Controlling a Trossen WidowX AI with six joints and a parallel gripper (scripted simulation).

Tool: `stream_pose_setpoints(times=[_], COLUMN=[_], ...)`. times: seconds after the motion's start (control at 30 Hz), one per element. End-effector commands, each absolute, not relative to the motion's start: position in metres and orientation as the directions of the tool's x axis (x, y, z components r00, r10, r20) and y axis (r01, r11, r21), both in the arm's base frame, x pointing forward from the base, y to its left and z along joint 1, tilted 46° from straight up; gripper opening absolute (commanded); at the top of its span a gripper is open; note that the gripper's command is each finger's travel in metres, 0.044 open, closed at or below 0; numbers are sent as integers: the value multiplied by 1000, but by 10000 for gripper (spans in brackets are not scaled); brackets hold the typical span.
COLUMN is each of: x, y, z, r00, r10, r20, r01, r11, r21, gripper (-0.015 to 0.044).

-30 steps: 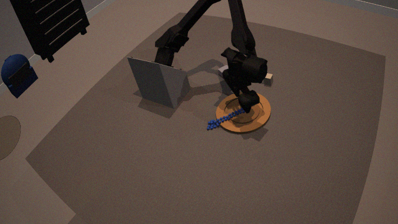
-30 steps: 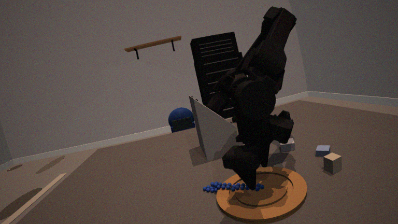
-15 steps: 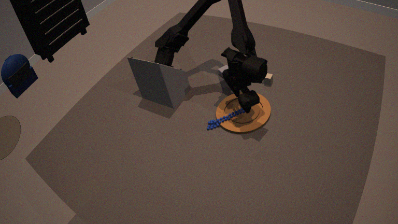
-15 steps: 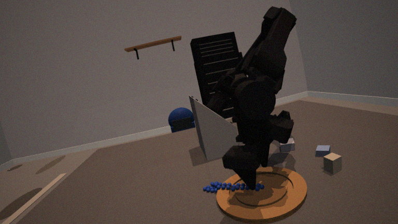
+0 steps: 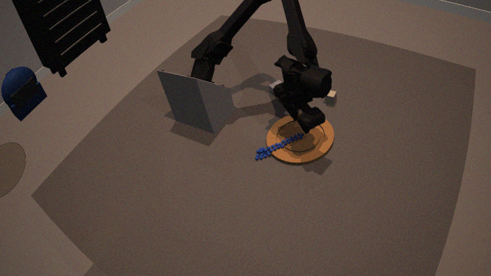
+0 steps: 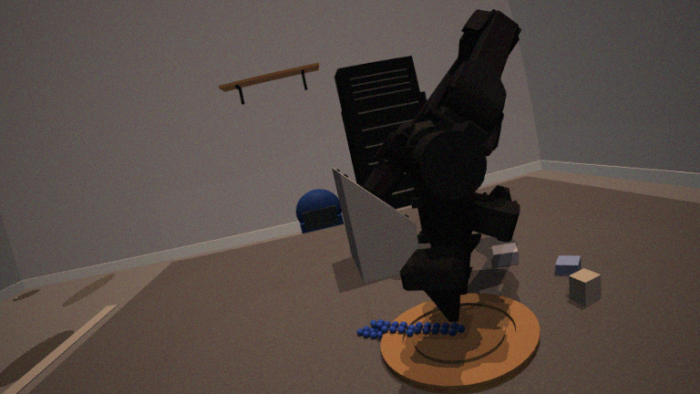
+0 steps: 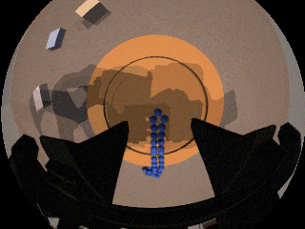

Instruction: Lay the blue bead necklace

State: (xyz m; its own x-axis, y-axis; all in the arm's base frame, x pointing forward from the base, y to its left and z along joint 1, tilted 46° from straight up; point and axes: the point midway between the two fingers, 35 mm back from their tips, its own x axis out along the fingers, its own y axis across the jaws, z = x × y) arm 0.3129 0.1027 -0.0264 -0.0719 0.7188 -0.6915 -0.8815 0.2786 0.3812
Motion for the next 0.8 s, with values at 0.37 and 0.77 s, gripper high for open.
stream_pose_setpoints(times=[0.37,0.77], x=[312,310], y=[113,127], z=[-36,-50], r00=[-72,-75], r10=[718,718], r20=[-692,-692], r01=[-884,-883], r11=[276,274], r21=[378,381], gripper=[120,120])
